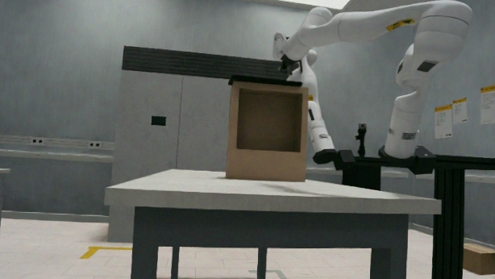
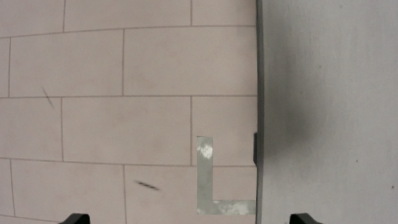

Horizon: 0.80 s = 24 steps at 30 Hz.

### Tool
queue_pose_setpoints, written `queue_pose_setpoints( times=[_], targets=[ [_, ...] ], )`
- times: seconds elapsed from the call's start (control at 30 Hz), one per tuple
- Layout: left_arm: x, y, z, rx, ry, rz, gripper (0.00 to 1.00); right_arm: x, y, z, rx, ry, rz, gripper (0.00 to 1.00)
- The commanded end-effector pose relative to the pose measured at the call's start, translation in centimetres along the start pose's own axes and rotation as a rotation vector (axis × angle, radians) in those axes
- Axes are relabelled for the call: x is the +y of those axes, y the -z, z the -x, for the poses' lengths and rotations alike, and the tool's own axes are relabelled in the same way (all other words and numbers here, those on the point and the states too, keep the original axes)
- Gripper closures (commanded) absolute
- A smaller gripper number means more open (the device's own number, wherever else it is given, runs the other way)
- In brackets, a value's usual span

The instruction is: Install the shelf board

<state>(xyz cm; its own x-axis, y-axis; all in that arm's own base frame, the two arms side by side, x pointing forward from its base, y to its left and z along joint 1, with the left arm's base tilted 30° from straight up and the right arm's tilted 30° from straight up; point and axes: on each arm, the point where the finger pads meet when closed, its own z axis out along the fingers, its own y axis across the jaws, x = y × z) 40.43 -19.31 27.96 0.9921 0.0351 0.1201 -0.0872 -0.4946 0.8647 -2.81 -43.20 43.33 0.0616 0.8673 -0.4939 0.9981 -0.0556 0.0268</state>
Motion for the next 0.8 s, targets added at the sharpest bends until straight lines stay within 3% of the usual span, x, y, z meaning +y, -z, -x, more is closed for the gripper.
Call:
queue_pose_setpoints(
  times=[0.0,0.43,0.77],
  targets=[
    [-0.2,-1.2,-0.2,0.003,-0.001,0.0,0.57,0.0,0.0,0.0,-0.001,0.0,0.0,0.002],
    [-2.0,-8.2,-1.2,0.003,-0.001,0.0,0.57,0.0,0.0,0.0,-0.001,0.0,0.0,0.002],
    [-2.5,-10.1,-1.5,0.003,-0.001,0.0,0.57,0.0,0.0,0.0,-0.001,0.0,0.0,0.002]
  ],
)
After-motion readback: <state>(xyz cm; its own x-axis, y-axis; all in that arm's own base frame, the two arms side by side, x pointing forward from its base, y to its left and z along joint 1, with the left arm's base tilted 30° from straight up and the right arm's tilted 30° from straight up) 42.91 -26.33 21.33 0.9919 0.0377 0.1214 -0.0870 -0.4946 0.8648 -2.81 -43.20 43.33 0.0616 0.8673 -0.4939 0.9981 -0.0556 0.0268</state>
